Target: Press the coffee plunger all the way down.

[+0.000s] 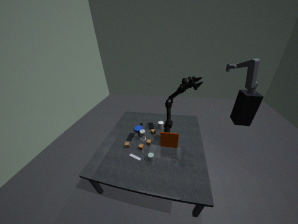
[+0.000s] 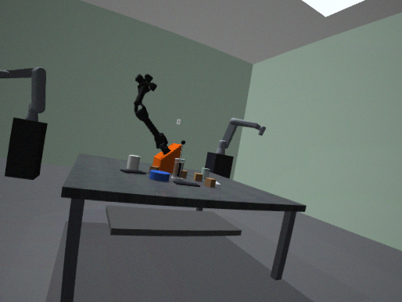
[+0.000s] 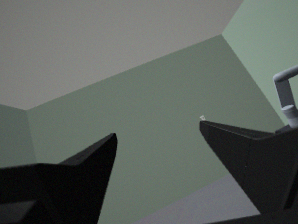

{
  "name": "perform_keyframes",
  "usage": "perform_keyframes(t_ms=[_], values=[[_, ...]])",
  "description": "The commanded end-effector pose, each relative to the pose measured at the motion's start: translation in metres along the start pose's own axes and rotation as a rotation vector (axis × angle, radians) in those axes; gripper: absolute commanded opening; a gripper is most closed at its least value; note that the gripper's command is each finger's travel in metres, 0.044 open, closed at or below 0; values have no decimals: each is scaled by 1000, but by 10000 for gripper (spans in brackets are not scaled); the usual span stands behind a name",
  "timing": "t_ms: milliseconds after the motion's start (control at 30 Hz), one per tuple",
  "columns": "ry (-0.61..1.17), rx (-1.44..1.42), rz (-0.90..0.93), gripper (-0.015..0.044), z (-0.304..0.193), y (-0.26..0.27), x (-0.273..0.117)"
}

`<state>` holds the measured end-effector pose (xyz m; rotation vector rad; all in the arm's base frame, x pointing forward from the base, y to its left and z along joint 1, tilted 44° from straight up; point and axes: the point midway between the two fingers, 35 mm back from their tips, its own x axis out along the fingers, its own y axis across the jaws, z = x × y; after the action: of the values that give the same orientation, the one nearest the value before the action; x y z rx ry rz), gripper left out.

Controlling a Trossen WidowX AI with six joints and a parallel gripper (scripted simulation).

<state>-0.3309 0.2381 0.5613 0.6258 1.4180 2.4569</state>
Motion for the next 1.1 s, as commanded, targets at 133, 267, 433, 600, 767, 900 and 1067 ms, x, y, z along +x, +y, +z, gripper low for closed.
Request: perform_keyframes(t_ms=[133, 267, 433, 600, 767, 900, 1067], values=[[-82, -38, -96, 440, 22, -32, -4], [-210, -102, -252, 440, 58, -81, -20], [-370, -186, -484, 440, 103, -146, -57], [-513, -237, -711, 440, 141, -201, -109], [-630, -301, -963, 440, 169, -249, -173], [-706, -343, -1176, 440, 183, -280, -231], [-779, -350, -1441, 440, 188, -311, -307]])
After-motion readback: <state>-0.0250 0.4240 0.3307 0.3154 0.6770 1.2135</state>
